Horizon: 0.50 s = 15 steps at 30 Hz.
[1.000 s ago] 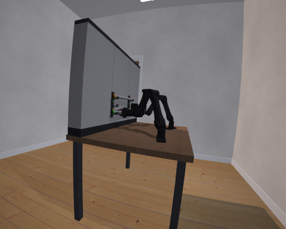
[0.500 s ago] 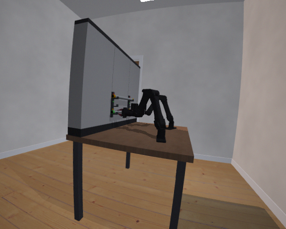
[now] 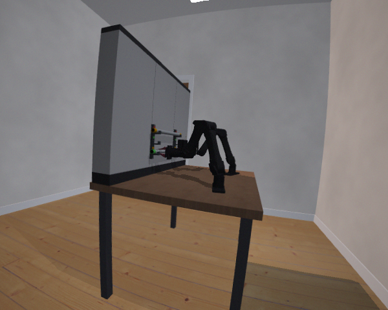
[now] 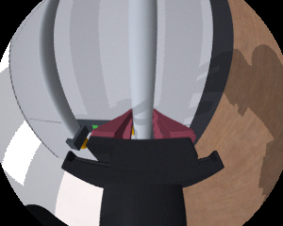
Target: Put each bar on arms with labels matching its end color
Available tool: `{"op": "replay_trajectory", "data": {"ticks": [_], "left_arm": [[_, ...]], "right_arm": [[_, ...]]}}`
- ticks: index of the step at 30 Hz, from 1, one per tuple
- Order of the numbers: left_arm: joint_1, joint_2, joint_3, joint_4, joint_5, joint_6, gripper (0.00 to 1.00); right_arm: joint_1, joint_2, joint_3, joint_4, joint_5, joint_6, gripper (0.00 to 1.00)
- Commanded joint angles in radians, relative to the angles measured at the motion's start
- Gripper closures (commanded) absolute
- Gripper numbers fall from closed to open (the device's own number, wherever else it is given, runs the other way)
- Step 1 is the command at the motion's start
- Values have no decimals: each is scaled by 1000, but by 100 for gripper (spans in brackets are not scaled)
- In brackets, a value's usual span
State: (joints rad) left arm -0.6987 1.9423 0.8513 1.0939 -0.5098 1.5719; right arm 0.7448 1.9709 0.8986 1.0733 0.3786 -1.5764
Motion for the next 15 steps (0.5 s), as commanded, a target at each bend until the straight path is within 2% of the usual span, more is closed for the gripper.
{"op": "replay_trajectory", "data": {"ticks": [1, 15], "left_arm": [[2, -37, 11, -48, 0, 0, 100], [2, -76, 26, -103, 0, 0, 100]], "right_arm": [[-3, -36, 7, -42, 0, 5, 100], [-3, -75, 22, -96, 0, 5, 100]]}}
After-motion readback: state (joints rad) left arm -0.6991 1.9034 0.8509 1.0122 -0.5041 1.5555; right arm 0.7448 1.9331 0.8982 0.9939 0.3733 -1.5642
